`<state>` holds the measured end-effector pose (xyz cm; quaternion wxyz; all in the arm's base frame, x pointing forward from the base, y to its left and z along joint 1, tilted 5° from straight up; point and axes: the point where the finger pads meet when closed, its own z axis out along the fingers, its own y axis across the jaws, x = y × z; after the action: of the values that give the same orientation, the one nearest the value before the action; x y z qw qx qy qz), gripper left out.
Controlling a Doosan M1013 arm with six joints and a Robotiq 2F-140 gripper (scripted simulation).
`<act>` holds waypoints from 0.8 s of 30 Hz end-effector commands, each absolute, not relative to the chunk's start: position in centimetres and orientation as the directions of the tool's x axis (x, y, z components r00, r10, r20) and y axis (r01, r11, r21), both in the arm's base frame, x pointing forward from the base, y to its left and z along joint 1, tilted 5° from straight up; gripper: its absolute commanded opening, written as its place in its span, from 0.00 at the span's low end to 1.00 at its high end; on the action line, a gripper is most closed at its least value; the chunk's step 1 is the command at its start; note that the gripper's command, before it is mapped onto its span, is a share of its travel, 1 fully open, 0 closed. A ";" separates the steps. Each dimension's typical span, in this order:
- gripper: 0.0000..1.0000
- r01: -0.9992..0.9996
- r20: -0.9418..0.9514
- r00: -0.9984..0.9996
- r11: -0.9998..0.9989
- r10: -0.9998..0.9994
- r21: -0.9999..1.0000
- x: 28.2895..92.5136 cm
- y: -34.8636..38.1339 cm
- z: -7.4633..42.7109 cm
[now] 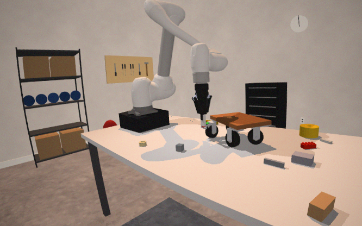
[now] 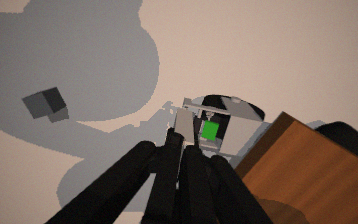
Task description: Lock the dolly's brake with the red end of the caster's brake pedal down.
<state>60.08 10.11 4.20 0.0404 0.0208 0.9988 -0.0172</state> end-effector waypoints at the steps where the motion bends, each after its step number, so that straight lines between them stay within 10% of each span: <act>1: 0.00 0.045 -0.080 -0.996 0.998 0.042 -0.034 60.0 9.9 3.8; 24: 0.00 0.045 -0.080 -0.996 0.998 0.042 -0.034 59.5 10.2 10.8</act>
<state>59.59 10.02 9.59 0.0402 0.0236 0.9987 -0.0186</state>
